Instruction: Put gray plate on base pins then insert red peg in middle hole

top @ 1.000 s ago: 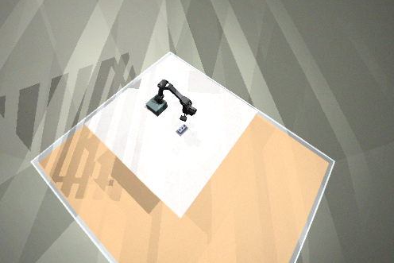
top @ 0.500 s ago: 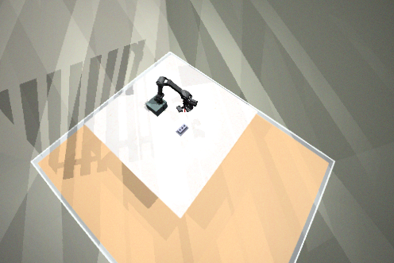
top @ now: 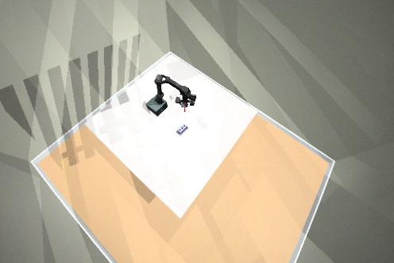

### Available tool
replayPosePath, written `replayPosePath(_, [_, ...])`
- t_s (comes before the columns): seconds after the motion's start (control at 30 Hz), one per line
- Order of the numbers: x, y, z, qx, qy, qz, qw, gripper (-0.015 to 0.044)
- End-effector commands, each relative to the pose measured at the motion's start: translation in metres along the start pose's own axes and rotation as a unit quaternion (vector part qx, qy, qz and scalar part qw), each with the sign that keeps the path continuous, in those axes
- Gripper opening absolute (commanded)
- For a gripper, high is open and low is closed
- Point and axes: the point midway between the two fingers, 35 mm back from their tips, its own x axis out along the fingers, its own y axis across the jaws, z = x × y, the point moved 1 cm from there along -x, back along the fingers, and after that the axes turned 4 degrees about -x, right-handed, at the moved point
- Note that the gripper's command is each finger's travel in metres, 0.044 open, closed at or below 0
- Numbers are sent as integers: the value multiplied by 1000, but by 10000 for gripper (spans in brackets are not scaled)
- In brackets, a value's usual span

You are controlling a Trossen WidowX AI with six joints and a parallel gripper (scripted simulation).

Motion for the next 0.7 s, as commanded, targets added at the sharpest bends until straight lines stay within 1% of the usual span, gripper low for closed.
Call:
replayPosePath(0.0, [2, -2, -2, 17, 1, -1, 1000, 440])
replayPosePath(0.03, [4, -2, -2, 17, 1, -1, 1000, 440])
replayPosePath(0.13, [32, -2, -2, 17, 1, -1, 1000, 440])
replayPosePath(0.27, [36, -2, -2, 17, 1, -1, 1000, 440])
replayPosePath(0.37, [49, -4, -5, 17, 2, -1, 1000, 440])
replayPosePath(0.67, [59, -3, -5, 17, 2, -1, 1000, 440])
